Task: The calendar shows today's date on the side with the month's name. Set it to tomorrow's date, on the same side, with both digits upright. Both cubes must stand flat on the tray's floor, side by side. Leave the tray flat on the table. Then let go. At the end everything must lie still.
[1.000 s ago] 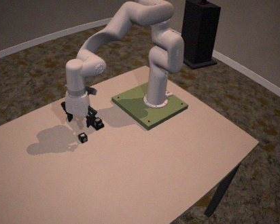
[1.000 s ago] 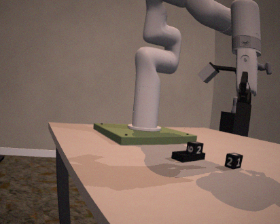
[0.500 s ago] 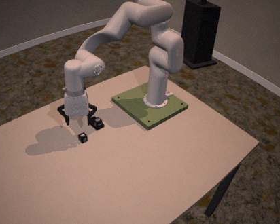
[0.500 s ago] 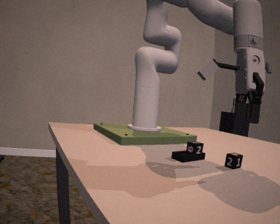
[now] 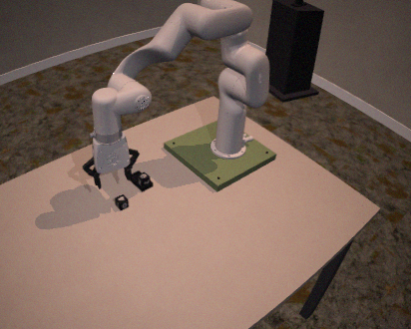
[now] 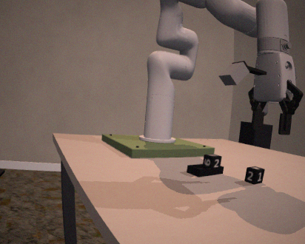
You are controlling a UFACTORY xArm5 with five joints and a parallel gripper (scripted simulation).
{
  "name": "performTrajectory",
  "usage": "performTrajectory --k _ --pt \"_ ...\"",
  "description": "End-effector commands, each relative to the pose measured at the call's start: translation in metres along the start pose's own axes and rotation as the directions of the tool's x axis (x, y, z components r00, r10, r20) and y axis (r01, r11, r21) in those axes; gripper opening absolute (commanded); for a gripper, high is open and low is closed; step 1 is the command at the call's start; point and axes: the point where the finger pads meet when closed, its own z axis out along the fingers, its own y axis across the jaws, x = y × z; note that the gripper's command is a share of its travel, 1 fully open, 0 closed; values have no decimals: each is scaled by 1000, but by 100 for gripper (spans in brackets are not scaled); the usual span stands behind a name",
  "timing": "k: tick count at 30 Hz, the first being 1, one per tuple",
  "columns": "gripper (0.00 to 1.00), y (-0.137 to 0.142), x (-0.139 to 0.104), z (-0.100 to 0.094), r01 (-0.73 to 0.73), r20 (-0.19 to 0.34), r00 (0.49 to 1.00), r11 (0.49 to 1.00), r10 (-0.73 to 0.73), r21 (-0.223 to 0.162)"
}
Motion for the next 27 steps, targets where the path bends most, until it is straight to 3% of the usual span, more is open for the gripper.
performTrajectory --k 1,8,9,13,22,24,26,27 --pt "100 -4 -1 -2 172 0 985 985 -172 3" --pt "100 -6 -2 -2 299 0 954 954 -299 2" --pt "100 -7 -2 -2 378 0 926 926 -378 2" --pt "100 -9 -2 -3 453 -1 891 891 -453 2" --pt "100 -13 -4 -3 681 -1 733 733 -681 2" --pt "100 -13 -4 -3 681 -1 733 733 -681 2" --pt "100 -15 -4 -3 757 -1 654 654 -757 2" --pt "100 -15 -4 -3 764 -1 645 645 -764 2"
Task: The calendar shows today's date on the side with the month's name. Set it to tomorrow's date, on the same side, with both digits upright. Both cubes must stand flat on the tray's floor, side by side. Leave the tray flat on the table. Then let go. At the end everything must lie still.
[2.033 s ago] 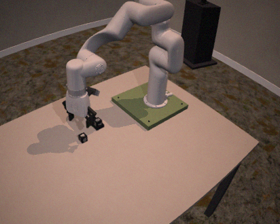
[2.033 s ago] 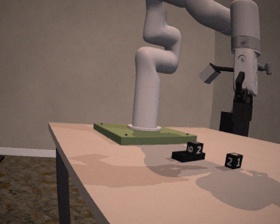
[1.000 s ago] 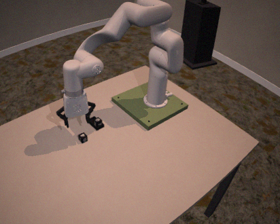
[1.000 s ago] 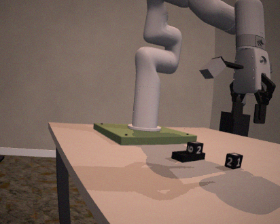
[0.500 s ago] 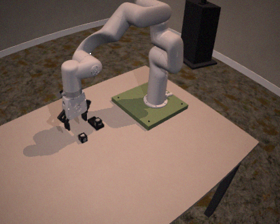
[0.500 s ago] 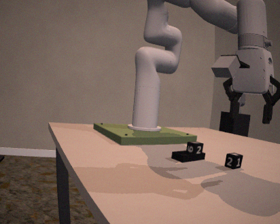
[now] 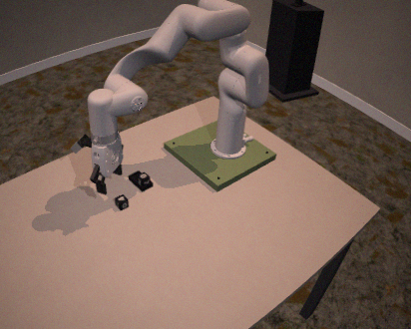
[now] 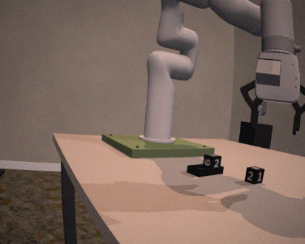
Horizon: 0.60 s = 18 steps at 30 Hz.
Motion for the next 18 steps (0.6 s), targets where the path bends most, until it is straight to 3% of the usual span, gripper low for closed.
performTrajectory --k 1,8,12,14,16,18 --pt "100 -4 2 -2 173 -2 985 985 -173 2" --pt "100 -6 3 -2 349 -2 937 937 -349 2" --pt "100 -8 4 -2 469 -2 883 883 -469 1" --pt "100 -8 4 -2 469 -2 883 883 -469 1" --pt "100 -10 5 -3 563 -2 826 826 -563 1" --pt "100 -11 5 -3 600 -2 800 800 -600 1"
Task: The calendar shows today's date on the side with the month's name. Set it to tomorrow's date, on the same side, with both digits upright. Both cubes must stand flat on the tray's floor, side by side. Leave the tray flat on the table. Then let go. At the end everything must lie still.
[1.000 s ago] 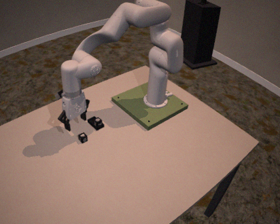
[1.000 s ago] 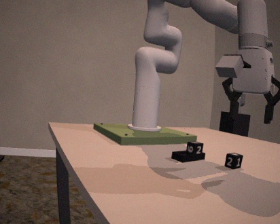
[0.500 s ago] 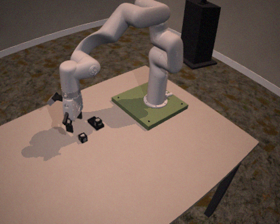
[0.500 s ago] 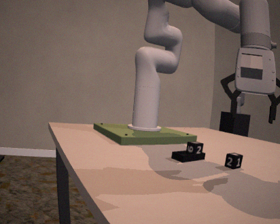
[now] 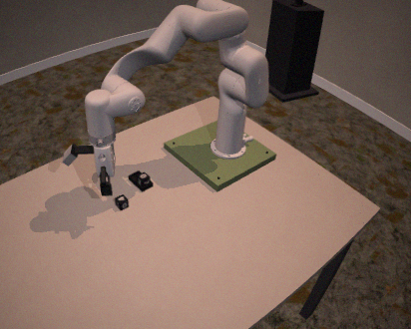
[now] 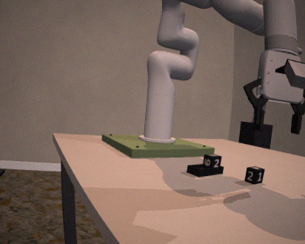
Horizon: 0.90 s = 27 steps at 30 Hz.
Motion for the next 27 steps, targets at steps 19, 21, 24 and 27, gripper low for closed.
performTrajectory --k 19,21,24,27 --pt "100 -6 8 -2 520 -3 854 854 -520 0" --pt "100 -6 9 -3 530 -3 848 848 -530 0" --pt "100 -6 9 -3 534 -3 845 845 -534 0" --pt "100 -6 9 -2 534 -3 845 845 -534 0"
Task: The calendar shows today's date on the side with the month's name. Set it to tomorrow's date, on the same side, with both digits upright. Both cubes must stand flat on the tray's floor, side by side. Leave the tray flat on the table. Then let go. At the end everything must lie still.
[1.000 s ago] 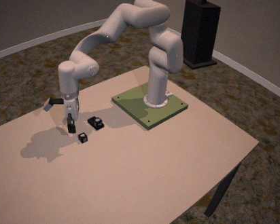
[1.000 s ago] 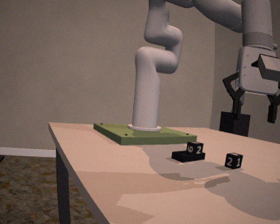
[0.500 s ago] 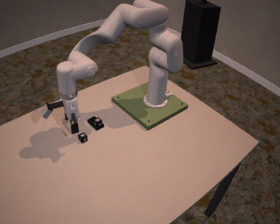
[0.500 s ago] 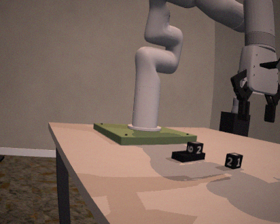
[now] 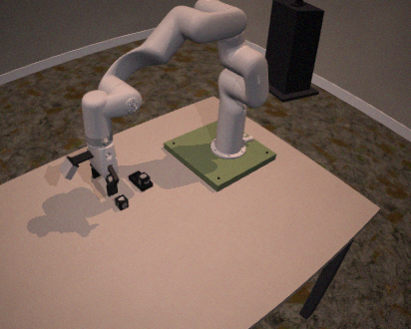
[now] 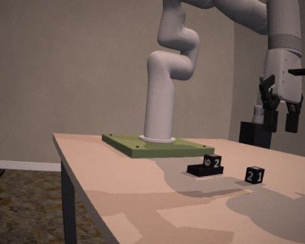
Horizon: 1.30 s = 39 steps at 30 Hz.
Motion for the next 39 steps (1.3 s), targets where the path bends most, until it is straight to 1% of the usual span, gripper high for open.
performTrajectory --k 1,4,7,18,30,35,37,39 --pt "100 0 1 -1 7 -4 1000 1000 -7 0" --pt "100 0 1 0 7 -4 1000 1000 -7 0" --pt "100 0 1 7 7 -5 1000 1000 -7 0" --pt "100 1 2 52 7 -5 1000 1000 -7 0" --pt "100 1 2 60 7 -5 1000 1000 -7 0" --pt "100 1 2 72 7 -5 1000 1000 -7 0" --pt "100 1 2 72 7 -5 1000 1000 -7 0" --pt "100 1 2 77 7 -5 1000 1000 -7 0"
